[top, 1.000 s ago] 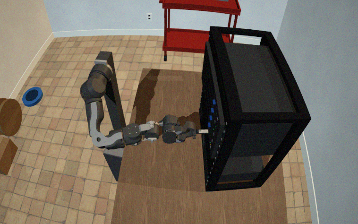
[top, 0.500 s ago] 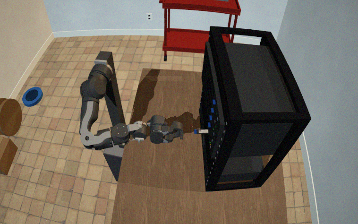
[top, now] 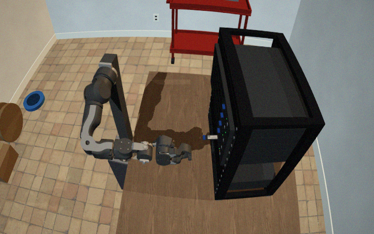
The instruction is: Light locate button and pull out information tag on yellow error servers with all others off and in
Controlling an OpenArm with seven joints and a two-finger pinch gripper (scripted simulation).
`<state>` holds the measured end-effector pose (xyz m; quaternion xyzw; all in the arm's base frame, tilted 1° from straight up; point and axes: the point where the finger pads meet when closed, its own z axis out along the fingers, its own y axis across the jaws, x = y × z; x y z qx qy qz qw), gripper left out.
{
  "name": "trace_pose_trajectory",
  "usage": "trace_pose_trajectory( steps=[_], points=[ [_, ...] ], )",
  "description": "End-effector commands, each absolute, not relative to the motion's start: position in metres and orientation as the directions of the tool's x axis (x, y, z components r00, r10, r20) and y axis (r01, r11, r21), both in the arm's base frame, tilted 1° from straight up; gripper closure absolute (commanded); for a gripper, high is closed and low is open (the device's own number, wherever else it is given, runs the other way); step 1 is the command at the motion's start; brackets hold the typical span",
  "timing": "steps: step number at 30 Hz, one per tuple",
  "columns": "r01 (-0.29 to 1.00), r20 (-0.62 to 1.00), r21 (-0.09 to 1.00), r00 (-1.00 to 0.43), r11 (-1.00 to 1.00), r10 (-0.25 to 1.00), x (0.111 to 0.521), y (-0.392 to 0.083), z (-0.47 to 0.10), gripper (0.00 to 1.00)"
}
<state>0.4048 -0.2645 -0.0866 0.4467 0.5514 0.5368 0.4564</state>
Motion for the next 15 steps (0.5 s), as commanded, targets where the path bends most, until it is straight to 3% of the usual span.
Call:
trace_pose_trajectory(
  steps=[1,15],
  points=[
    [-0.006,-0.02,1.0,-0.194,0.019,0.981,0.406,-0.267,-0.084,1.0],
    [-0.004,-0.02,1.0,-0.194,0.019,0.981,0.426,-0.264,-0.084,1.0]
  ],
)
